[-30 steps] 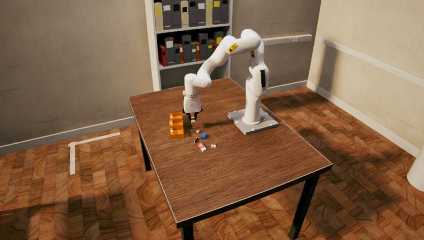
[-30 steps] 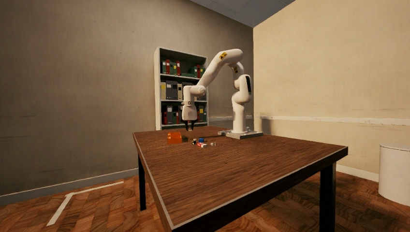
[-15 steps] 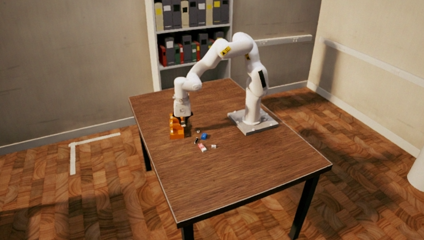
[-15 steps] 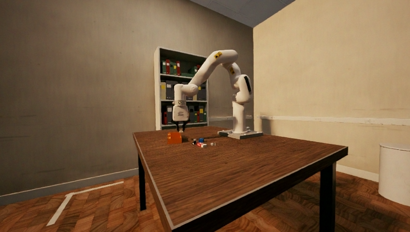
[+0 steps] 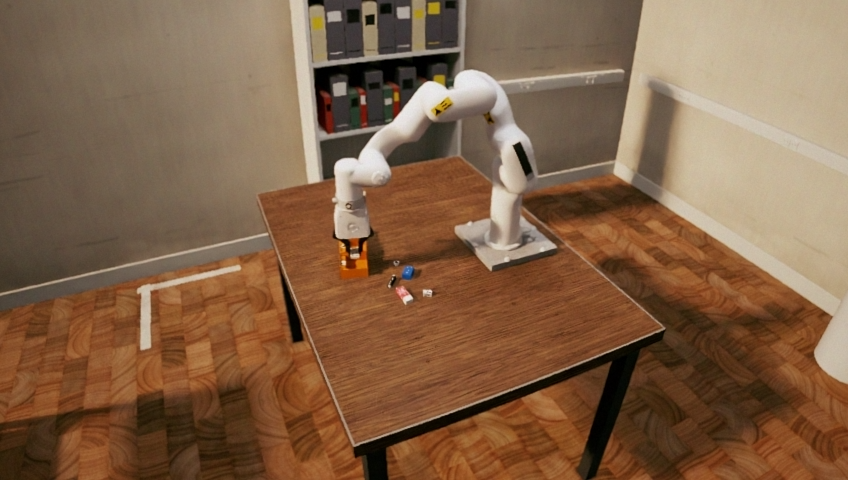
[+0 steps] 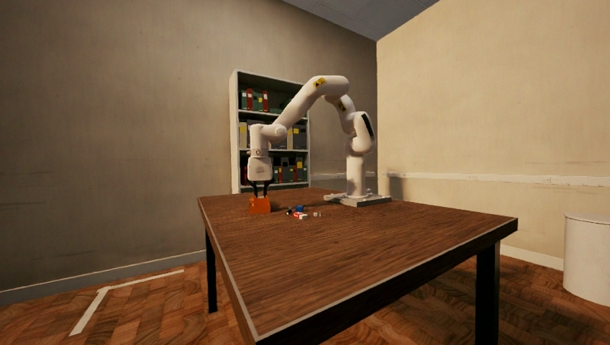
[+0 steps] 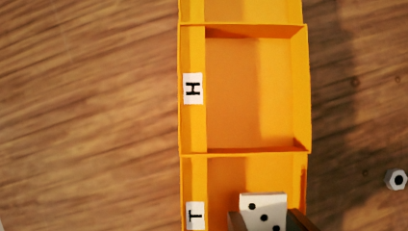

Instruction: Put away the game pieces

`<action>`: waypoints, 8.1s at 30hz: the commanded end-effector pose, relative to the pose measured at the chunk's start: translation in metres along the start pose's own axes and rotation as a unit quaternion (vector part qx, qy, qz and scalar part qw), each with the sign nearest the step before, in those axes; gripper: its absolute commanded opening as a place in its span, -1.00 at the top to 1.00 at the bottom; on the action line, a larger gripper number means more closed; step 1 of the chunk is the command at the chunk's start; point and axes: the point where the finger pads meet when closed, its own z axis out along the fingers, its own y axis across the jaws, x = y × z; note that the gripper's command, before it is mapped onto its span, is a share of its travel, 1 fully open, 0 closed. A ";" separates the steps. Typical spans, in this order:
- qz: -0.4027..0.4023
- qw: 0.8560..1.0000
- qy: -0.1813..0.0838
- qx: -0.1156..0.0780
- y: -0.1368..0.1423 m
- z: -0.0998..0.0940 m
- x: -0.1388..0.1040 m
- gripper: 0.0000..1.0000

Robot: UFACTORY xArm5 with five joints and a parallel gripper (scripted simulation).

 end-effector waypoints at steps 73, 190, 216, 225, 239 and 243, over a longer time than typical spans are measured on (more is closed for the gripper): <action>0.000 1.000 0.000 0.002 0.001 0.029 0.001 0.35; 0.000 1.000 0.000 0.002 0.001 -0.141 0.002 -1.00; 0.000 1.000 0.000 0.002 0.001 -0.141 0.002 -1.00; 0.000 1.000 0.000 0.002 0.001 -0.141 0.002 -1.00; 0.000 1.000 0.000 0.002 0.001 -0.141 0.002 -1.00; 0.000 1.000 0.000 0.002 0.001 -0.141 0.002 -1.00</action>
